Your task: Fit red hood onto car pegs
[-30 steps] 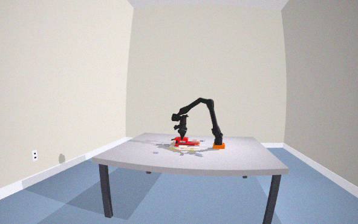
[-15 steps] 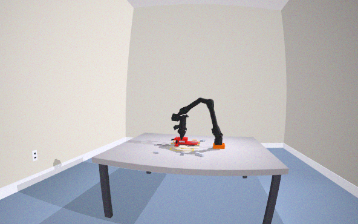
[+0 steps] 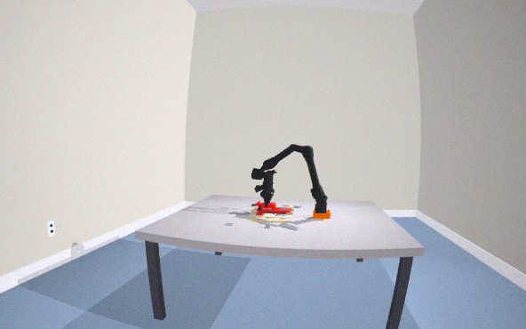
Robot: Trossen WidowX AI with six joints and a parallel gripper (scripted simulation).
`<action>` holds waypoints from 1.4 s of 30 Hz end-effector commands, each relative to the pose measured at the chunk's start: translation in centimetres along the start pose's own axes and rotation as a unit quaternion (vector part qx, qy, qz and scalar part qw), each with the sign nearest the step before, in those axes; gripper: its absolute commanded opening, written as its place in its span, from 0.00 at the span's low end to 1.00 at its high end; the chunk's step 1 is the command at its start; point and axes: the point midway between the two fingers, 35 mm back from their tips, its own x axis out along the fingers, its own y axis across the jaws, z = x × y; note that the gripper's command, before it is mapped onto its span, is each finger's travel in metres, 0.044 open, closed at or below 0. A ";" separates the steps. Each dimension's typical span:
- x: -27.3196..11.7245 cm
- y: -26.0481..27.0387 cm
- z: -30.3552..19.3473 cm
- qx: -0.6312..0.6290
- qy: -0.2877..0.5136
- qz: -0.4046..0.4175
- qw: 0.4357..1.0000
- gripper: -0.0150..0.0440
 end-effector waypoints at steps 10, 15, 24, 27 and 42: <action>0.7 0.0 -0.2 0.001 0.006 0.001 1.000 0.25; 0.7 0.0 -0.2 0.001 0.006 0.001 1.000 0.25; 0.7 0.0 -0.2 0.001 0.006 0.001 1.000 0.25; 0.6 0.0 -0.1 0.001 0.004 0.001 1.000 0.25; 0.5 0.0 0.0 0.000 0.003 0.001 1.000 0.88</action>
